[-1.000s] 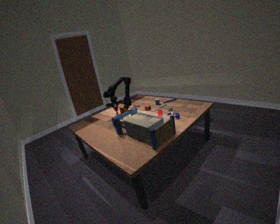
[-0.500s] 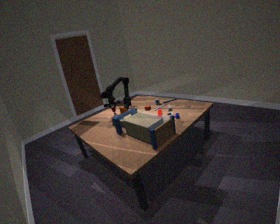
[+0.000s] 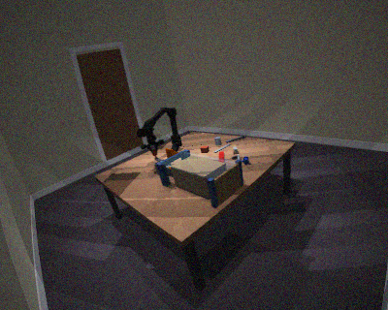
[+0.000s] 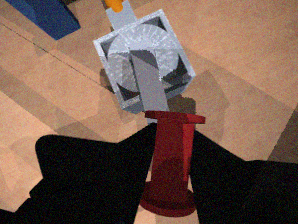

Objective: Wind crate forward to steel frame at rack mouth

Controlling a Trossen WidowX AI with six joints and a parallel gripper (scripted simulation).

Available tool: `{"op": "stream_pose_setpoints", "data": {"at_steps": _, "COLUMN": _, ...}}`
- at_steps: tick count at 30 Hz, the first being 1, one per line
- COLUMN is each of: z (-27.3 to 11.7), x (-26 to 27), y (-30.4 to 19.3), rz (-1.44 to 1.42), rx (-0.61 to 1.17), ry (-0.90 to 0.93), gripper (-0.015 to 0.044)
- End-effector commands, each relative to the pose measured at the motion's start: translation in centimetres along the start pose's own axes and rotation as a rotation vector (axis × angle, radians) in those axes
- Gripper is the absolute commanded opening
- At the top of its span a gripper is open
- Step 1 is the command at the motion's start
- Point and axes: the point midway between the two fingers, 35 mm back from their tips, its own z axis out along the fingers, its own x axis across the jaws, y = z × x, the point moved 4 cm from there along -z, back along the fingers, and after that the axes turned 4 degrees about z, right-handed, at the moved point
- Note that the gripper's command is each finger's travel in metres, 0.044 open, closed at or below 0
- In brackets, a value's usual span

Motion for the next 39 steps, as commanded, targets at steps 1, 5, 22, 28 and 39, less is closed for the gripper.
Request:
{"op": "stream_pose_setpoints", "data": {"at_steps": 1, "z": 0.4, "x": -1.2, "y": 0.5, "rz": -0.011, "rx": 0.003, "ry": -0.020, "gripper": 0.0000}}
{"op": "stream_pose_setpoints", "data": {"at_steps": 5, "z": 0.6, "x": -1.7, "y": 0.8, "rz": -0.011, "rx": 0.003, "ry": -0.021, "gripper": 0.0000}}
{"op": "stream_pose_setpoints", "data": {"at_steps": 22, "z": 1.7, "x": -4.3, "y": 3.8, "rz": -0.013, "rx": 0.000, "ry": -0.023, "gripper": 0.0000}}
{"op": "stream_pose_setpoints", "data": {"at_steps": 28, "z": 2.0, "x": -4.7, "y": 4.7, "rz": -0.014, "rx": -0.001, "ry": -0.023, "gripper": 0.0000}}
{"op": "stream_pose_setpoints", "data": {"at_steps": 39, "z": 2.7, "x": -5.2, "y": 6.3, "rz": -0.015, "rx": -0.002, "ry": -0.023, "gripper": 0.0000}}
